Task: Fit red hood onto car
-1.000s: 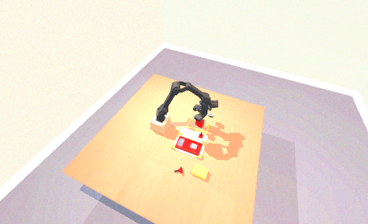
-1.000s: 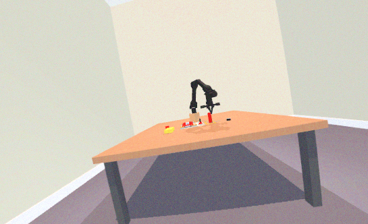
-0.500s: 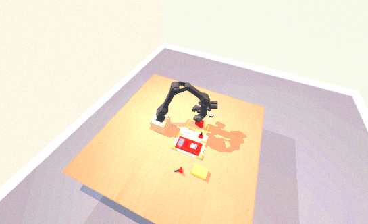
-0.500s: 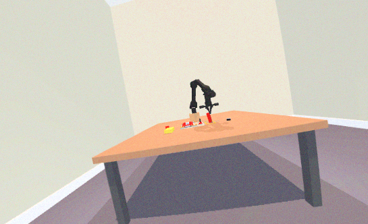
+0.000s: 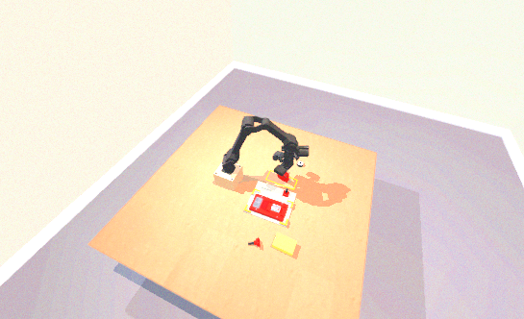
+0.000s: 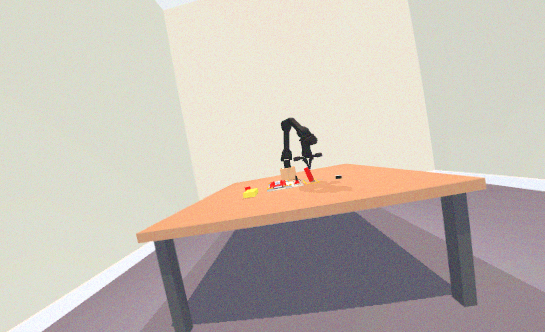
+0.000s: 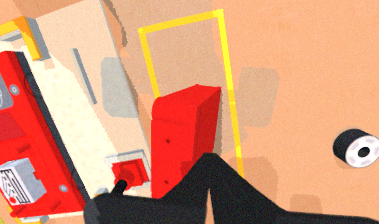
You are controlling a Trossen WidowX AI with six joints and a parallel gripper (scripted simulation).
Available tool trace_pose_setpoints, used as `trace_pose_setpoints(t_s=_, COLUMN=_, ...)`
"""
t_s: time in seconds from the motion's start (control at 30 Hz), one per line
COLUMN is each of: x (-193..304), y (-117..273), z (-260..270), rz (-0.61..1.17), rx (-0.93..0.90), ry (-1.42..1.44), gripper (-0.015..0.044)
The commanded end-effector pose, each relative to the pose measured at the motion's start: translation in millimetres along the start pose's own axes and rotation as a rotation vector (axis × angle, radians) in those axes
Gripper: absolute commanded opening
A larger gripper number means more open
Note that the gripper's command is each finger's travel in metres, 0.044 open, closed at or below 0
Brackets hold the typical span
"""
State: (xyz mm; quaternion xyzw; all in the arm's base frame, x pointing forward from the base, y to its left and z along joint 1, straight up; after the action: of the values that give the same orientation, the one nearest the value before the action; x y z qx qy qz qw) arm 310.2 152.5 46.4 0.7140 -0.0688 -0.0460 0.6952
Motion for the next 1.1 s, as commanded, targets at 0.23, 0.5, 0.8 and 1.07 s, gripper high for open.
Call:
trace_pose_setpoints(t_s=0.23, x=-2.5, y=-1.3, z=10.8, rz=-0.002, rx=-0.006, ry=0.003, gripper=0.0)
trace_pose_setpoints(t_s=0.5, x=-3.3, y=-1.5, z=17.1, rz=-0.002, rx=-0.007, ry=0.003, gripper=0.0)
trace_pose_setpoints(t_s=0.8, x=0.2, y=35.6, z=14.6, rz=-0.002, rx=-0.006, ry=0.003, gripper=0.0)
trace_pose_setpoints(t_s=1.07, x=-1.0, y=79.9, z=13.4, rz=-0.002, rx=-0.006, ry=0.003, gripper=0.0)
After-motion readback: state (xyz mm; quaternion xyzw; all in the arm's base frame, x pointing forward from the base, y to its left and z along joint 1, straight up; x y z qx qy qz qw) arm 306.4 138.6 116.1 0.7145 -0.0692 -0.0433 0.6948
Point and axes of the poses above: the point midway between the two fingers, 35 mm back from their tips, its own y axis back along the fingers, its own z axis across the jaws, x = y × z, the point moved 2 cm from there along y, back along the fingers, and after that the axes turned 4 degrees about y, right-handed, at the moved point
